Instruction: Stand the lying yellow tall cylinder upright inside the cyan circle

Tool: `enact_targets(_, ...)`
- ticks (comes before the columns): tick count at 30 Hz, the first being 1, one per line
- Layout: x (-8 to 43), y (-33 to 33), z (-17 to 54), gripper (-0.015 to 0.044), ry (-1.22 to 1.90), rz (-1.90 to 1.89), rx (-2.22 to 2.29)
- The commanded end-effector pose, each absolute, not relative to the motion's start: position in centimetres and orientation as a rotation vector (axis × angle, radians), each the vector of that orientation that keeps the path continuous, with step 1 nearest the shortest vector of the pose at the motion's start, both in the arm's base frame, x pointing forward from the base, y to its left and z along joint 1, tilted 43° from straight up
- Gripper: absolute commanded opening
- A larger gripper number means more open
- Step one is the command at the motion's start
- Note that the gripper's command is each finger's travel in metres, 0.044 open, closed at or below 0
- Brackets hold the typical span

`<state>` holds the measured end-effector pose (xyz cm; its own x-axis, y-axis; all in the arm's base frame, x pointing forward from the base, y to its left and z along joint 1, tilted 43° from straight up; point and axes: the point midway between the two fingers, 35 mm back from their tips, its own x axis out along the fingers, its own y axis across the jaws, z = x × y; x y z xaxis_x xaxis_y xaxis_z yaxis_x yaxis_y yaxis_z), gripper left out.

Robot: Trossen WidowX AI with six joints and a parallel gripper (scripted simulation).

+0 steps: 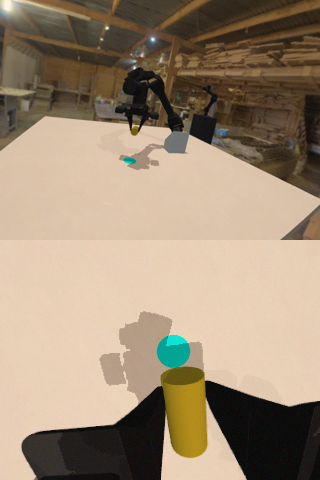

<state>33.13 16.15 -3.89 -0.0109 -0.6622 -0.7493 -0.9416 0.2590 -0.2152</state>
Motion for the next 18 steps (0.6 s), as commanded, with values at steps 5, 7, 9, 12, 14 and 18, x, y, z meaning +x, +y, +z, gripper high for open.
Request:
enact_targets(5, 33.0, 16.0, -4.4, 0.0105, 1.741, 0.493, -1.417)
enact_targets(7, 33.0, 15.9, -4.6, 0.0105, 1.739, 0.504, -1.402)
enact_targets(9, 33.0, 15.9, -4.7, 0.0105, 1.736, 0.514, -1.387)
enact_targets(12, 32.9, 15.8, -4.9, 0.0105, 1.732, 0.53, -1.366)
enact_targets(14, 32.9, 15.7, -5.0, 0.0105, 1.729, 0.541, -1.351)
enact_targets(18, 32.9, 15.6, -5.3, 0.0105, 1.722, 0.562, -1.323)
